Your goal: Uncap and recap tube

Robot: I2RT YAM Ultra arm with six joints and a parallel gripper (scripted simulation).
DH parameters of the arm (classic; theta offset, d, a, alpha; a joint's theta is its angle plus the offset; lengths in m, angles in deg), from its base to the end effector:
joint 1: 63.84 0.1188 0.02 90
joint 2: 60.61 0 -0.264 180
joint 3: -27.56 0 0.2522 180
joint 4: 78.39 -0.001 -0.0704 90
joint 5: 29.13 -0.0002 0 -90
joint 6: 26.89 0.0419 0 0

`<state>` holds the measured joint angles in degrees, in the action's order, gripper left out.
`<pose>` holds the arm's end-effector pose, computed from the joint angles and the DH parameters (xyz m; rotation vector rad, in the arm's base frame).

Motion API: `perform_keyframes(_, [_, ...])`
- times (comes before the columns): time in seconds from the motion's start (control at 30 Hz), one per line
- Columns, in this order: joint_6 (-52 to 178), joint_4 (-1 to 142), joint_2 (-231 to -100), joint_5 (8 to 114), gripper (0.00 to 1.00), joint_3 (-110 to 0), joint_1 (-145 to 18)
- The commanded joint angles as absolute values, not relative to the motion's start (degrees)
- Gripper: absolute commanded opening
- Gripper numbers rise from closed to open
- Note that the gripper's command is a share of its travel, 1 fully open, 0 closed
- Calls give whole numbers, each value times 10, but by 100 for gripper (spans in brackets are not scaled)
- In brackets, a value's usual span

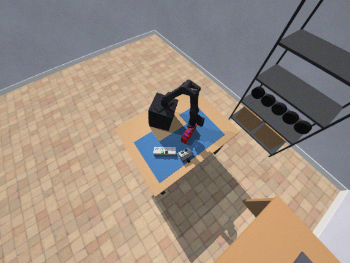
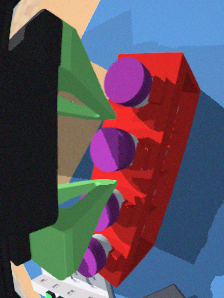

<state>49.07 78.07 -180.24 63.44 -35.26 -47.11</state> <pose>0.2934 0.0912 0.0265 -0.7943 2.8654 0.0726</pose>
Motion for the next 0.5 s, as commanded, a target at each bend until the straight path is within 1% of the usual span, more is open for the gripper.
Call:
perform_keyframes(0.0, [491,786,-1802,635,49,-355,-471])
perform_keyframes(0.47, [492,797,-1816,635,49,-358,-470])
